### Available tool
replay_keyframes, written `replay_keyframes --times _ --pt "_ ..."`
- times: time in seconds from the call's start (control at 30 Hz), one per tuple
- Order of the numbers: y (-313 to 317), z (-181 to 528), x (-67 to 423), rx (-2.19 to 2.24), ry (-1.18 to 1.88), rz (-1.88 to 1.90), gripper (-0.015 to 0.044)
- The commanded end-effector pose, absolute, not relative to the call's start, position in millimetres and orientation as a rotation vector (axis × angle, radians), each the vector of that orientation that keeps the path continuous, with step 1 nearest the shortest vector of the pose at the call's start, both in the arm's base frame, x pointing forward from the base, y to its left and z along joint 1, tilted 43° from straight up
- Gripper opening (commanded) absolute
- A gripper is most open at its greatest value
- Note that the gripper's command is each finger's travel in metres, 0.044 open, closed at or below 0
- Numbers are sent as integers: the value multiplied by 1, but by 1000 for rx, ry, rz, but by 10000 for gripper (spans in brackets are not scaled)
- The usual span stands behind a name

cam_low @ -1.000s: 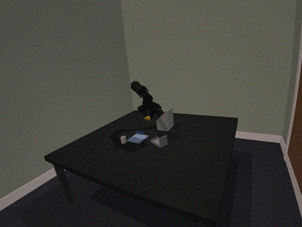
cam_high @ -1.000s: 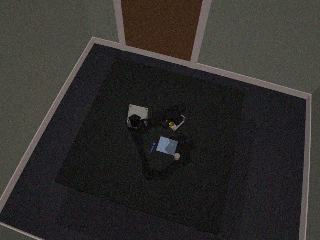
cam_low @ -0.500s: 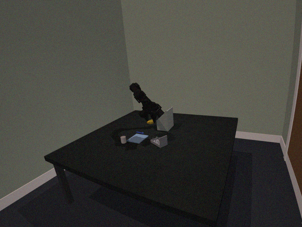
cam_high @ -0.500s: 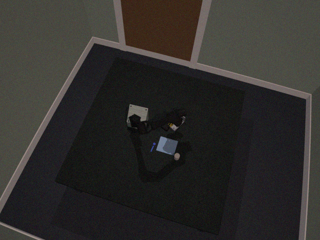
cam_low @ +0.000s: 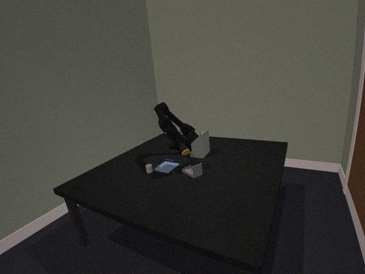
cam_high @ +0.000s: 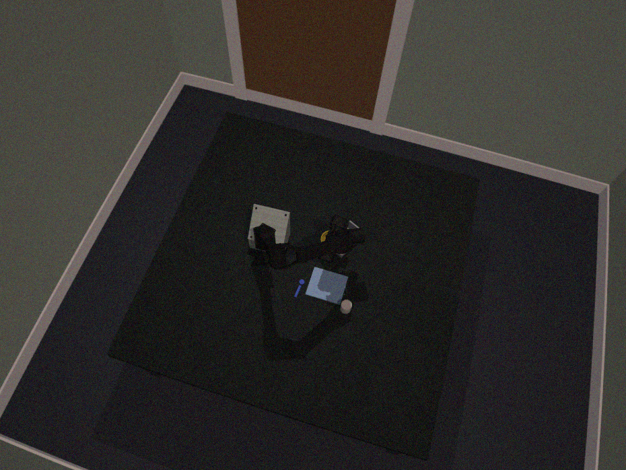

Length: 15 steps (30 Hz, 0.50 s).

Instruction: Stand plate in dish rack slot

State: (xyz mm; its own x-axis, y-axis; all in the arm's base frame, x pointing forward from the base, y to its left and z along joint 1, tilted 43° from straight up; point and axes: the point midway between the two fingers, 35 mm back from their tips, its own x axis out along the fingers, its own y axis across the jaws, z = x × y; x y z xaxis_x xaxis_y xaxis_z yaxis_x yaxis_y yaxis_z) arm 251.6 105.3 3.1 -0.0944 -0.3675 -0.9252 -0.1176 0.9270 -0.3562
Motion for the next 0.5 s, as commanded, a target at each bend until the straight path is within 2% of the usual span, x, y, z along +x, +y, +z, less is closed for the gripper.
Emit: replay_keyframes --times 0.0,0.47 --pt "101 -5 250 -368 1702 -108 0" --pt "91 -29 251 -347 1718 296 0"
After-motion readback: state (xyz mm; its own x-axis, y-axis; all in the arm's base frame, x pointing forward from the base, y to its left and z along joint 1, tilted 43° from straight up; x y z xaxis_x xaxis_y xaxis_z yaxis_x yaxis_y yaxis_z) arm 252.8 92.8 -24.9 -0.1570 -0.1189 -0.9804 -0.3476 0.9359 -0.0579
